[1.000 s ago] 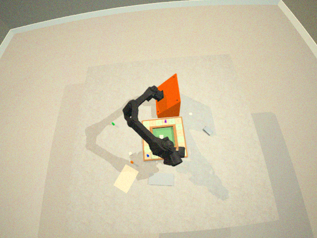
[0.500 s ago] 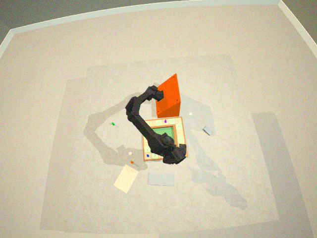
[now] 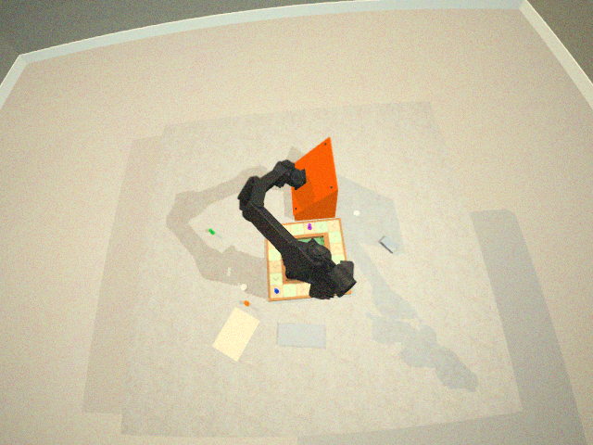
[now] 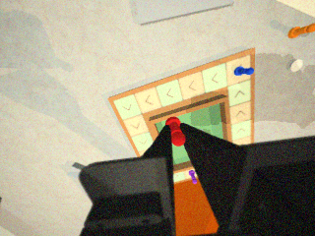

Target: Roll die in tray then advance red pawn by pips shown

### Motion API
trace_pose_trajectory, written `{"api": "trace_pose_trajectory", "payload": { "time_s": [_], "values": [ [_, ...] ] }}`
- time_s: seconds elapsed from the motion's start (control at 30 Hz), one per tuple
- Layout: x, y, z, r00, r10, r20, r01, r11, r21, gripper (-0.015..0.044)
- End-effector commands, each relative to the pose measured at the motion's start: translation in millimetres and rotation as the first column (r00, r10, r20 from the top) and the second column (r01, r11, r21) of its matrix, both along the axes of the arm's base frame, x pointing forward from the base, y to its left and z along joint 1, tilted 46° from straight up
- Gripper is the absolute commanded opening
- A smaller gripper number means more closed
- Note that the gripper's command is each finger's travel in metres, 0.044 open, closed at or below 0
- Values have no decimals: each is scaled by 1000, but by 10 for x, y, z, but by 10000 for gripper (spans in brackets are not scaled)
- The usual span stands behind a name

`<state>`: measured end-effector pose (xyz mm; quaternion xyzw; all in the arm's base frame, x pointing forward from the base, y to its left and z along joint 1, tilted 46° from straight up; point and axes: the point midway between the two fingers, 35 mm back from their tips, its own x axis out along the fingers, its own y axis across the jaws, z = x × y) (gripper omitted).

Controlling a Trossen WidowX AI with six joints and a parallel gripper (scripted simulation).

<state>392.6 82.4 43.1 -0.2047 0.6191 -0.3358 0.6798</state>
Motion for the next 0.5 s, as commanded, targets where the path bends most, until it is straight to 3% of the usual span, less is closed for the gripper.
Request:
{"api": "trace_pose_trajectory", "payload": {
  "time_s": [0.0, 0.47],
  "values": [
    [-92, 35, -106, 1000, -5, -1, 5, 1000, 4, 0],
    [-484, 128, -514, 1000, -4, -3, 4, 1000, 7, 0]
  ]
}}
